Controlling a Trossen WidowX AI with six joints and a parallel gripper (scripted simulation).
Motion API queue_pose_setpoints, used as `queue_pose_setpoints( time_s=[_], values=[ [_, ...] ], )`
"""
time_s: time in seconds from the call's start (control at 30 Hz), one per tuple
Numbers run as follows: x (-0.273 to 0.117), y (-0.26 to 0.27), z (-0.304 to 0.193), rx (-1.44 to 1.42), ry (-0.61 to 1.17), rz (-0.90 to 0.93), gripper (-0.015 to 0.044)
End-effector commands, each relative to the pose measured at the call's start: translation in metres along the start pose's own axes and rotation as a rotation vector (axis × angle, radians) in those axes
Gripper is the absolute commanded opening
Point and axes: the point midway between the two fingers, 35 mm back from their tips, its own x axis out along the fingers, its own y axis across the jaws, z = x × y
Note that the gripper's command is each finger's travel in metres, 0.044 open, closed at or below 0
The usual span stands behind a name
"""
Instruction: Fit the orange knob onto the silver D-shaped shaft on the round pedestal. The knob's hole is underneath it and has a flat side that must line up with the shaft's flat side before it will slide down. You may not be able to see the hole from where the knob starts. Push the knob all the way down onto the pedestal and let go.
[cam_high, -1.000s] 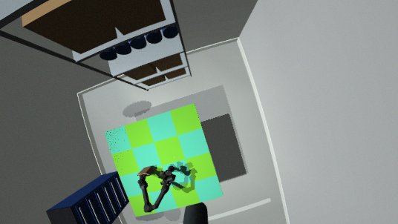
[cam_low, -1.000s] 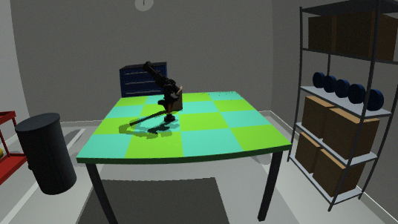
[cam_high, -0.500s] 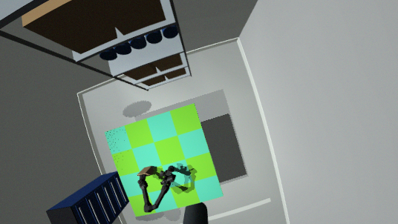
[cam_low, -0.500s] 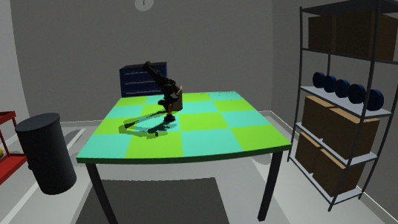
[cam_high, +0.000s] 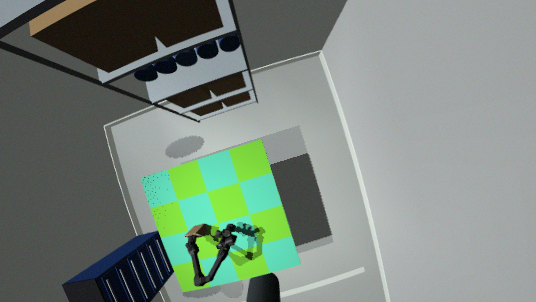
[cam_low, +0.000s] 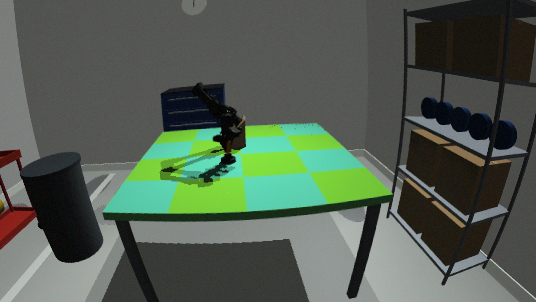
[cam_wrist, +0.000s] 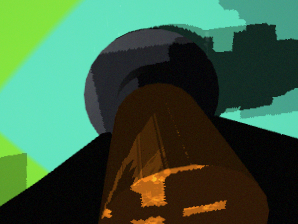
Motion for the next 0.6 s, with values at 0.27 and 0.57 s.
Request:
queue_pose_setpoints(
  time_s=[0.27, 0.57],
  values=[
    [0.002, -0.001, 0.0, -0.002, 0.001, -0.004, 0.0],
    [0.011, 0.0, -0.001, 0.076, 0.001, -0.004, 0.0]
  ],
)
